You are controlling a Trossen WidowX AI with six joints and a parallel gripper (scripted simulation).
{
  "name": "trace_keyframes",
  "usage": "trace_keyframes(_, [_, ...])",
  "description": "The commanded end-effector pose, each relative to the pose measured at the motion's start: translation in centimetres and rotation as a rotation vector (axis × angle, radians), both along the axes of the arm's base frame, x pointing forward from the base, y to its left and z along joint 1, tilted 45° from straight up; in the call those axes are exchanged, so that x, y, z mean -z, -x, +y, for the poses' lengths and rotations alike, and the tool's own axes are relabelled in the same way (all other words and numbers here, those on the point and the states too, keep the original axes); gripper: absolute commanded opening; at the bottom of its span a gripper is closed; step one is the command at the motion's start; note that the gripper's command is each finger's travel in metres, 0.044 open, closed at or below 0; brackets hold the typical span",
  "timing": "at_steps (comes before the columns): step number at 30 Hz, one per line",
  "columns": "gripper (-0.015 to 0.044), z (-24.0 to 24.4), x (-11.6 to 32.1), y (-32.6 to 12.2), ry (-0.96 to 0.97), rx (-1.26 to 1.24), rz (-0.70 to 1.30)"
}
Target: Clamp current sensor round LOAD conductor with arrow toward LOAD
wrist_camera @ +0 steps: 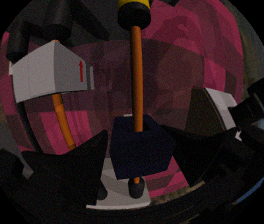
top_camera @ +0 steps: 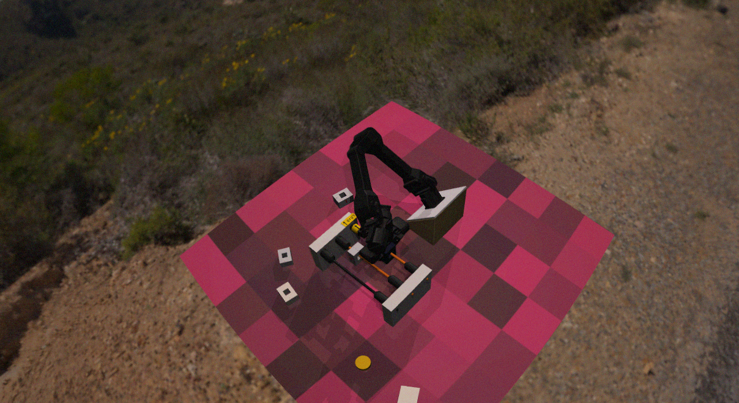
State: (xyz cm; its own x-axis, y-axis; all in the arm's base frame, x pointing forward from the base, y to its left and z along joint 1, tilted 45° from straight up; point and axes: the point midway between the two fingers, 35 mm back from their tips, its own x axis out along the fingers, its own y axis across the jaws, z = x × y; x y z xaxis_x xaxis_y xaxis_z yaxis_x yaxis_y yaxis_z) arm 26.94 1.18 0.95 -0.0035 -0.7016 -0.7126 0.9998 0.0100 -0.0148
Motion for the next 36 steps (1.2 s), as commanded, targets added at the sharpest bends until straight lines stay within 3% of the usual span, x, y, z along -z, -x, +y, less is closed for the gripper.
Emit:
trace_keyframes(1, [0.0256, -0.03, 0.01, 0.00, 0.000, 0.001, 0.000])
trace_keyframes(7, [0.0107, -0.03, 0.01, 0.00, 0.000, 0.001, 0.000])
trace_keyframes(17, [0.0041, -0.03, 0.01, 0.00, 0.000, 0.001, 0.000])
trace_keyframes(19, [0.0000, 0.02, -0.04, 0.00, 0.000, 0.001, -0.001])
trace_keyframes(36, [0.0000, 0.04, -0.05, -0.07, 0.001, 0.000, 0.001])
